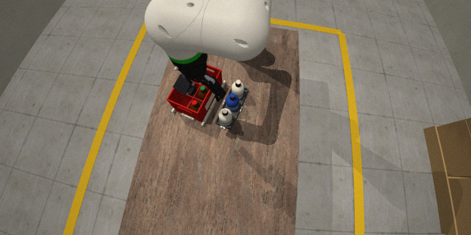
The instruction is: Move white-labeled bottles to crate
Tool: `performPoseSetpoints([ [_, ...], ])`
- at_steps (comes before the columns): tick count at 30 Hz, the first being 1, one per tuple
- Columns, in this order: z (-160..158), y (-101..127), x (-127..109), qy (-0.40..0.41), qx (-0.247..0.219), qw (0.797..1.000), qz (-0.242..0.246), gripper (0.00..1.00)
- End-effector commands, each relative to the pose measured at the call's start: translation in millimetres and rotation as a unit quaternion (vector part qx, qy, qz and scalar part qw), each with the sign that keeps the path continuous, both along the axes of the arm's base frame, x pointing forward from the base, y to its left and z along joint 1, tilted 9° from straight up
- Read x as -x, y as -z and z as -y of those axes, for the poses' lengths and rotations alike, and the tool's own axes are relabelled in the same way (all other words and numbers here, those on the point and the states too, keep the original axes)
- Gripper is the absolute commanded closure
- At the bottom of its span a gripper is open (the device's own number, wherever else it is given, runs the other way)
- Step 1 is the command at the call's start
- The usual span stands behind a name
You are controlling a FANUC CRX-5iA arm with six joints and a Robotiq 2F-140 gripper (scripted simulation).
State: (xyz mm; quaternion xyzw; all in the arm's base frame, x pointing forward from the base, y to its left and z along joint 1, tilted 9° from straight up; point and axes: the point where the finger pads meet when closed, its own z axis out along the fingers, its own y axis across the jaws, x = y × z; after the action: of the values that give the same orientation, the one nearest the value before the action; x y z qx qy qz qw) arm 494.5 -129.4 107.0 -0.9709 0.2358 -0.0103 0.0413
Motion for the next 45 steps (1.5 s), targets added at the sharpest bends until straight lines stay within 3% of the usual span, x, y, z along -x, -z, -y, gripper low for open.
performPoseSetpoints([
  [1,27,31,8,0.048,-0.006,0.999,0.007,0.0],
  [5,53,62,24,0.101,-0.012,0.995,0.011,0.0],
  [7,53,62,24,0.101,-0.012,0.995,0.011,0.0],
  [9,75,89,40,0.148,-0.017,0.989,0.014,0.0],
  [19,126,154,97,0.272,-0.025,0.962,0.023,0.0],
  [29,135,166,111,0.298,-0.026,0.954,0.025,0.0],
  [30,135,166,111,0.298,-0.026,0.954,0.025,0.9],
  [45,135,166,111,0.298,-0.026,0.954,0.025,0.9],
])
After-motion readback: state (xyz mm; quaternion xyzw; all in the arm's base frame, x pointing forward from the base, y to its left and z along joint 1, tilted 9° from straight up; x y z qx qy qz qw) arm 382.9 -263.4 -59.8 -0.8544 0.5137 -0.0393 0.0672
